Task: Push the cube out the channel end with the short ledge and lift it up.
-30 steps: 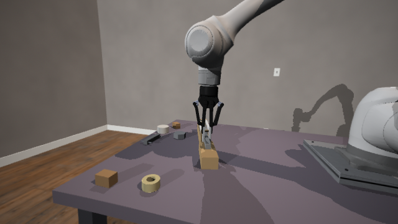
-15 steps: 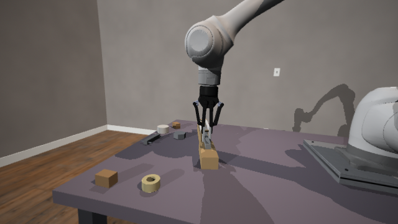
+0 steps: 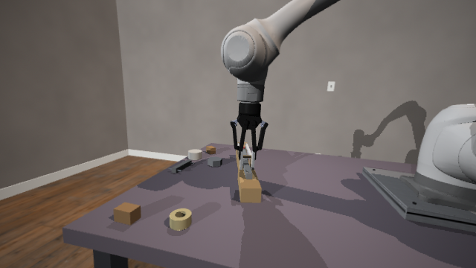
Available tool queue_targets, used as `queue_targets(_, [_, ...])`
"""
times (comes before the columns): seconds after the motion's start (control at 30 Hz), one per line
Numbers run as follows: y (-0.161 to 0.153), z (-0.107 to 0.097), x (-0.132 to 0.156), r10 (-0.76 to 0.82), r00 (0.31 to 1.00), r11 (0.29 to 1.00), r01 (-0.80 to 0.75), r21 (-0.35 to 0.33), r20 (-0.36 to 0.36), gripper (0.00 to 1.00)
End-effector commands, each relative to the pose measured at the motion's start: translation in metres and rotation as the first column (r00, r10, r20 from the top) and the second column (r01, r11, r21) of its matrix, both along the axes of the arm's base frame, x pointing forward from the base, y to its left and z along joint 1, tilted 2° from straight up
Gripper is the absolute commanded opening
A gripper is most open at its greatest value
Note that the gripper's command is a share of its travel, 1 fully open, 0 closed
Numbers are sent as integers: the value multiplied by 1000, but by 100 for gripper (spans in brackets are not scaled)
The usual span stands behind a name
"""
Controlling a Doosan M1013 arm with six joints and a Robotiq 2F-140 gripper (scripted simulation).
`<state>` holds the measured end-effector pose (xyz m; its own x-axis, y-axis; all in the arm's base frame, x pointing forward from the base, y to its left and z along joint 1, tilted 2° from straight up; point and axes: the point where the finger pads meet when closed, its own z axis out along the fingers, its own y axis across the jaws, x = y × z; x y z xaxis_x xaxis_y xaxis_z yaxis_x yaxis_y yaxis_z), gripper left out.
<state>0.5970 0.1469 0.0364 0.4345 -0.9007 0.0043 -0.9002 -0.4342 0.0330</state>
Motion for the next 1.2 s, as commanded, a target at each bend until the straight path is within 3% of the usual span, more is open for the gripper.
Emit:
queue_targets(0.0, [0, 0, 0, 0, 1000, 1000, 0, 0, 0, 23])
queue_targets(0.77, [0, 1, 0, 0, 1000, 1000, 0, 0, 0, 23])
queue_targets(0.83, [0, 8, 0, 0, 1000, 1000, 0, 0, 0, 23])
queue_targets(0.97, [1, 49, 1, 0, 1000, 1000, 0, 0, 0, 23])
queue_targets(1.17, [1, 67, 2, 0, 1000, 1000, 0, 0, 0, 23])
